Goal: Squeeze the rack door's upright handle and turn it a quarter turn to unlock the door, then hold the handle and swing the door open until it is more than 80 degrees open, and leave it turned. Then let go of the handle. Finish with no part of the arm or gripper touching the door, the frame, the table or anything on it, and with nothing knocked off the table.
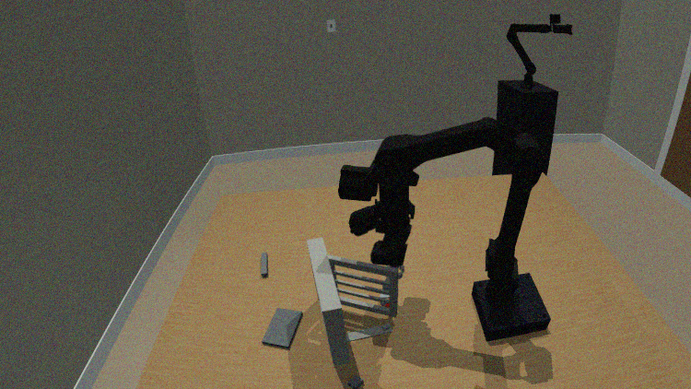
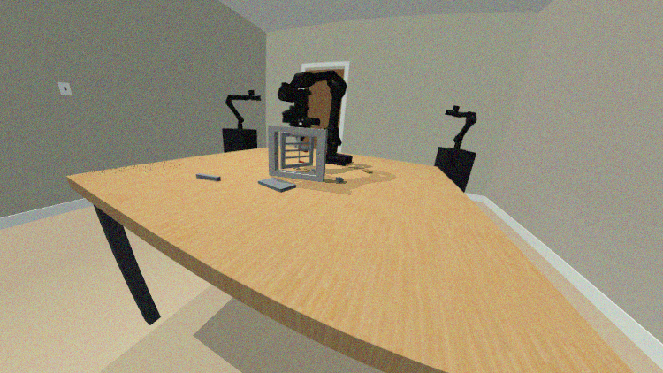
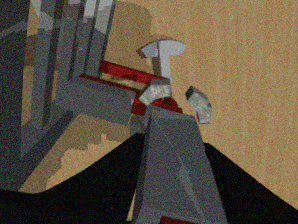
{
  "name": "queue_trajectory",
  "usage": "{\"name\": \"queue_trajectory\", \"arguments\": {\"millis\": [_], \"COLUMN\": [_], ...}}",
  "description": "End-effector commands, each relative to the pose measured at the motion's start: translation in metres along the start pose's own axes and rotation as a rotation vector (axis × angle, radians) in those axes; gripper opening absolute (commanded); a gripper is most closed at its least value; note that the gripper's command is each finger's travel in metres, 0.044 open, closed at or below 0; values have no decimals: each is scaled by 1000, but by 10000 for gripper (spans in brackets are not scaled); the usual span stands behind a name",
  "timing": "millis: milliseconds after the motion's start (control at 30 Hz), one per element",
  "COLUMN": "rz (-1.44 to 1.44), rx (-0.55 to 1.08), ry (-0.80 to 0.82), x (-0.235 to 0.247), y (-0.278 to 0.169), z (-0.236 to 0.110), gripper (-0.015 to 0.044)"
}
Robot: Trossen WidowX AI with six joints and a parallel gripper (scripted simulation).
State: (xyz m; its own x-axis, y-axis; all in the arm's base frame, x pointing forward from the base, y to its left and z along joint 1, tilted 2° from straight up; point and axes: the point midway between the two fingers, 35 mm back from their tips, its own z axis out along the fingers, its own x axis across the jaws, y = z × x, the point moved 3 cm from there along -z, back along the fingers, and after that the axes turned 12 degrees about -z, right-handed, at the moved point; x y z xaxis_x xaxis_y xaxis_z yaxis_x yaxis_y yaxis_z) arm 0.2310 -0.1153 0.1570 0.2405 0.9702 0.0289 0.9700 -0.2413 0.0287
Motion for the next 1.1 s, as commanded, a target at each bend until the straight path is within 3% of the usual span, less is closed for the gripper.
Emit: {"name": "queue_trajectory", "arguments": {"millis": [0,1067], "rz": [-71,-540], "rx": [-2,-2], "ry": [4,-3], "x": [-6,-68], "y": [1,20], "z": [-1,-1], "gripper": [17,17]}}
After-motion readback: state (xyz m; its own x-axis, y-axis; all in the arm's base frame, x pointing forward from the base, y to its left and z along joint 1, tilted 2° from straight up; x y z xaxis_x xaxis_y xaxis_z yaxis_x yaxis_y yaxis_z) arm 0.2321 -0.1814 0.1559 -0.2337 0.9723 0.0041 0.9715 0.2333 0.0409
